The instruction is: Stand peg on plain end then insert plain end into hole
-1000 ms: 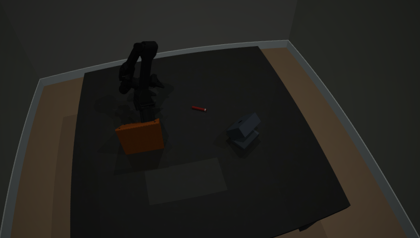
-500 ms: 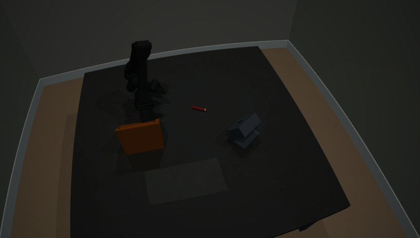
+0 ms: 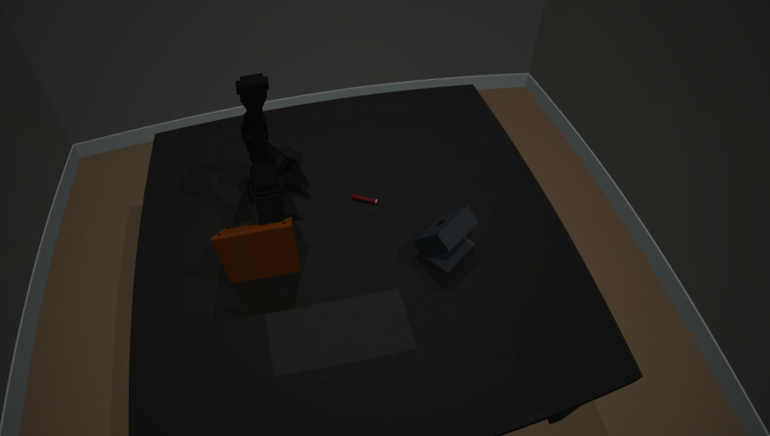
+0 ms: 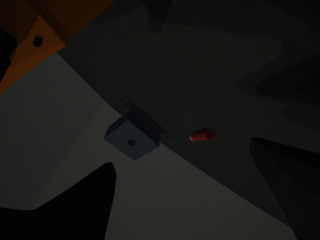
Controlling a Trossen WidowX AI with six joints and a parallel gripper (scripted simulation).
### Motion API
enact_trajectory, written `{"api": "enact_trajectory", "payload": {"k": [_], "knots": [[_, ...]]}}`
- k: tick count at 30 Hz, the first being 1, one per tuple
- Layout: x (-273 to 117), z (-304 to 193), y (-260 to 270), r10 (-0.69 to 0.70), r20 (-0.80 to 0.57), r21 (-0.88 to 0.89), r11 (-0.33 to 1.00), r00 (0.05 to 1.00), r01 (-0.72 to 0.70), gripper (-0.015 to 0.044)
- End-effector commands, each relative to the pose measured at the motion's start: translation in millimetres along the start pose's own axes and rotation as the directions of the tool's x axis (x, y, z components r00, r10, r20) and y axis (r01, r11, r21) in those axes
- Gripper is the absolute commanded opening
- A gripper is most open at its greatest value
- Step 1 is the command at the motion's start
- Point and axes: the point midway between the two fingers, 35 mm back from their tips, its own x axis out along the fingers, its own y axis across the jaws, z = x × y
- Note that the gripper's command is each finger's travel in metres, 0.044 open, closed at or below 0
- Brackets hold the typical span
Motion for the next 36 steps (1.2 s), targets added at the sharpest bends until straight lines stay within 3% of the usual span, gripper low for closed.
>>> {"api": "enact_trajectory", "payload": {"k": [1,20,36], "knots": [[3.9,1.2,-0.8,0.047,0.053,0.103,0.993,0.997,-0.052,0.044],[29.4,0.0,-1.7,0.202,0.283,0.472,0.822,0.938,-0.319,0.044],[50.5,-3.8,-4.2,0.236,0.505,0.696,0.458,0.83,-0.553,0.044]]}}
